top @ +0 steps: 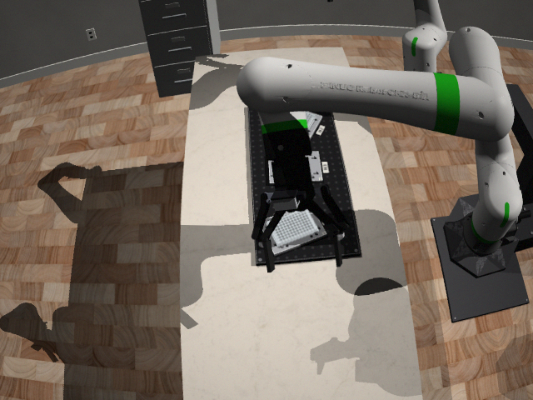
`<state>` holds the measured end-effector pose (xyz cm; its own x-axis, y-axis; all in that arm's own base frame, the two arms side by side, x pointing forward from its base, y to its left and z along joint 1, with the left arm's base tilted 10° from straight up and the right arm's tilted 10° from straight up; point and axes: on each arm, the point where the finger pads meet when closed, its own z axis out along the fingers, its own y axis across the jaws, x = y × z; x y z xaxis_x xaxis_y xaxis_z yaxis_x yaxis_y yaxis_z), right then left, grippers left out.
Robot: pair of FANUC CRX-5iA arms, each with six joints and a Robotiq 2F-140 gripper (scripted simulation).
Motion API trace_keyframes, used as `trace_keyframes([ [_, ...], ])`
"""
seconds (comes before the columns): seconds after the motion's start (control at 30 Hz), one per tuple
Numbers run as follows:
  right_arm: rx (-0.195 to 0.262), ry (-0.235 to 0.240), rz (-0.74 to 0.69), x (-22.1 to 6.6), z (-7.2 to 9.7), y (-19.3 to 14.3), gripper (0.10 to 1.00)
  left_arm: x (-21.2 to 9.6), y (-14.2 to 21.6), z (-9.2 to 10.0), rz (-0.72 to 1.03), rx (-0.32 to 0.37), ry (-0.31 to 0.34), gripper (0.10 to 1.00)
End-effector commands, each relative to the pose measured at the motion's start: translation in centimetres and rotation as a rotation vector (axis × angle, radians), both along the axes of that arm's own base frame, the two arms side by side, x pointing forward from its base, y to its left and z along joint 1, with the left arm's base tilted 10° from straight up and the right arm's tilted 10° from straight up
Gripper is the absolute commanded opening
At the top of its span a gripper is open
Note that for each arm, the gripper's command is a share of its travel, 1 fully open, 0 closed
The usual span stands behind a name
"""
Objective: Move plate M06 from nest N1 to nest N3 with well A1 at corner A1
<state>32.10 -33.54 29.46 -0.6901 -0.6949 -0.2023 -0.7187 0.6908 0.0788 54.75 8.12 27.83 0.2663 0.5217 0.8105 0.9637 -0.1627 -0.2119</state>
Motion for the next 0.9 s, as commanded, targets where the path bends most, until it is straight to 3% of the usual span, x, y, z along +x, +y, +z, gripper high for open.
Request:
trace_keyframes([
  [0.0,-0.018,-0.014,0.029,-1.0,0.2,-1.1,1.0,0.0,0.0,0.1,0.0,-0.001,-0.002,1.0],
  [0.87,-0.1,-0.056,0.159,-6.2,1.1,-5.4,1.0,0.0,0.0,0.1,0.0,-0.001,-0.002,1.0],
])
